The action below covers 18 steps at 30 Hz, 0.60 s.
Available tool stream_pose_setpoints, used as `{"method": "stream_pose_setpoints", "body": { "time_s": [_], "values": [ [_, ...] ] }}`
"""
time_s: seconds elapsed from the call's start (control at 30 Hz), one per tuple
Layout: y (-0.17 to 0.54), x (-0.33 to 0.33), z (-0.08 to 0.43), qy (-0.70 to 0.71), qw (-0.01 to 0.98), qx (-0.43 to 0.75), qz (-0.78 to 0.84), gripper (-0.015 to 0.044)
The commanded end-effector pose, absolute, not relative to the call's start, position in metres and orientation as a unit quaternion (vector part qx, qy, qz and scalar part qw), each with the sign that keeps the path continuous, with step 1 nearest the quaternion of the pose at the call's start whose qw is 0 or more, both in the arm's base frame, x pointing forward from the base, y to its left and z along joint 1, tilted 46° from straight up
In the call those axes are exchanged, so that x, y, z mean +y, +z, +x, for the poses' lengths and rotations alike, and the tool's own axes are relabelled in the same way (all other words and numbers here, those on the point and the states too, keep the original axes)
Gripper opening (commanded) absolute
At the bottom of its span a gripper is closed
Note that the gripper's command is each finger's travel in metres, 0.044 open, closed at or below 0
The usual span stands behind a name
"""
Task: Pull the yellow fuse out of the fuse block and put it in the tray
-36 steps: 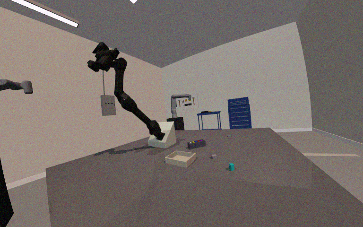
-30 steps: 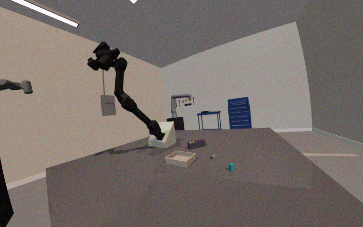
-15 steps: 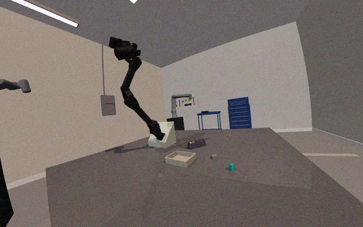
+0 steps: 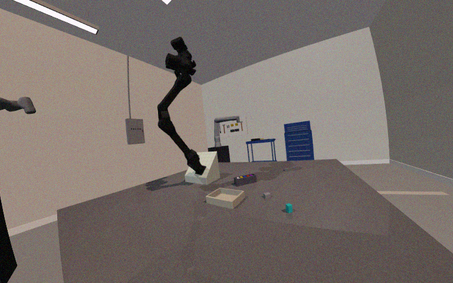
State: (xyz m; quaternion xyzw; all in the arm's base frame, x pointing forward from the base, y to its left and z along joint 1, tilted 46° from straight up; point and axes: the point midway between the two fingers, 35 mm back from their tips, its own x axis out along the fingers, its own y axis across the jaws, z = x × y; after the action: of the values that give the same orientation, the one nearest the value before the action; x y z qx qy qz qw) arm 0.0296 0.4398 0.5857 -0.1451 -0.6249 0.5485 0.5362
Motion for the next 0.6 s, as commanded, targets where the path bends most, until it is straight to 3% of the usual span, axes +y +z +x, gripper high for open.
{"method": "stream_pose_setpoints", "body": {
  "time_s": [0.0,0.27,0.57],
  "values": [
    [0.534,0.476,0.075,0.615,0.599,-0.490,-0.155,0.0074],
    [0.443,0.504,0.149,0.658,0.697,-0.244,-0.149,0.0074],
    [0.327,0.496,0.226,0.605,0.786,0.035,-0.121,0.0074]
  ]
}}
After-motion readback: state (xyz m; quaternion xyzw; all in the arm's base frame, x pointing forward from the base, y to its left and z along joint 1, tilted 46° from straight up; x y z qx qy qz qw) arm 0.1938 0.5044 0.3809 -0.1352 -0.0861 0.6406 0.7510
